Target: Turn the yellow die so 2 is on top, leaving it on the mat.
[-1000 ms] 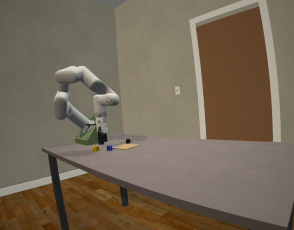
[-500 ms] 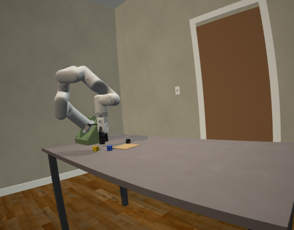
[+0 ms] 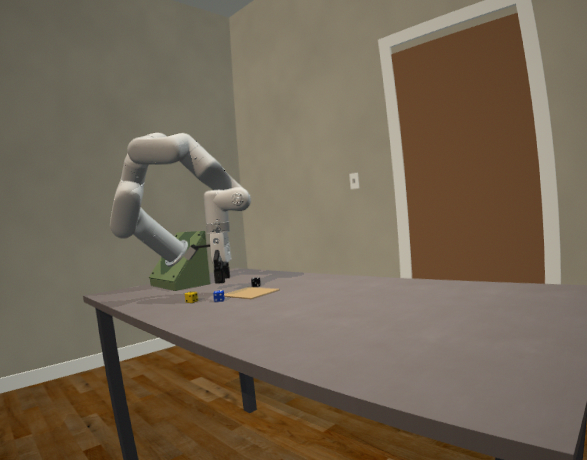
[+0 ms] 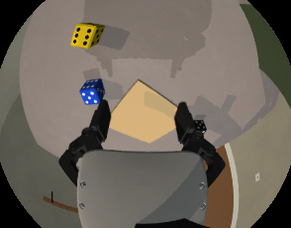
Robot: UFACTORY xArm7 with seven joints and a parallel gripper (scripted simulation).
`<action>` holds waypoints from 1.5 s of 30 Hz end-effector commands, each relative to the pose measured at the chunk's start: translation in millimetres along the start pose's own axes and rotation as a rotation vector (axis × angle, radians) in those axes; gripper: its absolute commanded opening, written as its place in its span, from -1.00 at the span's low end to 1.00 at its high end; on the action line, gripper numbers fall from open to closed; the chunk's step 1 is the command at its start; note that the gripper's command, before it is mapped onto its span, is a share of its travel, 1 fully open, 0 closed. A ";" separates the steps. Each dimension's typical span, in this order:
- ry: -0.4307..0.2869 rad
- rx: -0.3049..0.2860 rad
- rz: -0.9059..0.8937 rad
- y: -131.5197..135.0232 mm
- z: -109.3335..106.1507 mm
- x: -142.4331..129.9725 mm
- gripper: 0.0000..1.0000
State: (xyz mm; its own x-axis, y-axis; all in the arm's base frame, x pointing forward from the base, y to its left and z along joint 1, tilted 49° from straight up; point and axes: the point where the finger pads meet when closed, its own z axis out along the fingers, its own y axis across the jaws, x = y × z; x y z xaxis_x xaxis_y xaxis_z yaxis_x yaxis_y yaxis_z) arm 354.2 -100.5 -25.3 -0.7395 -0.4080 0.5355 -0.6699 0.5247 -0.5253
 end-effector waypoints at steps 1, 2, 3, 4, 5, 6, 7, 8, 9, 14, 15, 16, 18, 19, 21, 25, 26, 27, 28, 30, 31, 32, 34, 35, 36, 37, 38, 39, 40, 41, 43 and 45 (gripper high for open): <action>-0.003 0.004 0.000 45.6 -1.3 -23.3 1.00; -0.003 0.004 0.000 53.7 -1.2 -27.0 1.00; -0.003 0.004 0.000 61.5 -1.2 -30.5 1.00; -0.003 0.004 0.000 69.0 -1.2 -33.8 1.00; -0.003 0.004 0.000 76.1 -1.2 -37.0 1.00; -0.003 0.004 0.000 82.7 -1.2 -40.0 1.00; -0.003 0.004 0.000 88.9 -1.2 -42.8 1.00; -0.003 0.004 0.000 94.7 -1.2 -45.4 1.00; -0.003 0.004 0.000 94.7 -1.2 -45.4 1.00; -0.003 0.004 0.000 112.5 -1.1 -53.4 1.00; -0.003 0.004 0.000 115.7 -1.1 -54.8 1.00; -0.003 0.004 0.000 118.3 -1.1 -56.0 1.00; -0.003 0.004 0.000 122.2 -1.1 -57.8 1.00; -0.003 0.004 0.000 123.5 -1.1 -58.3 1.00; -0.003 0.004 0.000 125.0 -1.1 -59.0 1.00; -0.003 0.004 0.000 125.4 -1.1 -59.2 1.00; -0.003 0.004 0.000 125.4 -1.1 -59.2 1.00; -0.003 0.004 0.000 125.4 -1.1 -59.2 1.00; -0.003 0.004 0.000 125.4 -1.1 -59.2 1.00; -0.003 0.004 0.000 125.4 -1.1 -59.2 1.00; -0.003 0.004 0.000 125.4 -1.1 -59.2 1.00; -0.003 0.004 0.000 125.4 -1.1 -59.2 1.00; -0.003 0.004 0.000 125.4 -1.1 -59.2 1.00; -0.003 0.004 0.000 125.4 -1.1 -59.2 1.00; -0.003 0.004 0.000 125.4 -1.1 -59.2 1.00; -0.003 0.004 0.000 125.4 -1.1 -59.2 1.00; -0.003 0.004 0.000 125.4 -1.1 -59.2 1.00; -0.003 0.004 0.000 125.4 -1.1 -59.2 1.00; -0.003 0.004 0.000 125.4 -1.1 -59.2 1.00; -0.003 0.004 0.000 125.4 -1.1 -59.2 1.00; -0.003 0.004 0.000 125.4 -1.1 -59.2 1.00; -0.003 0.004 0.000 125.4 -1.1 -59.2 1.00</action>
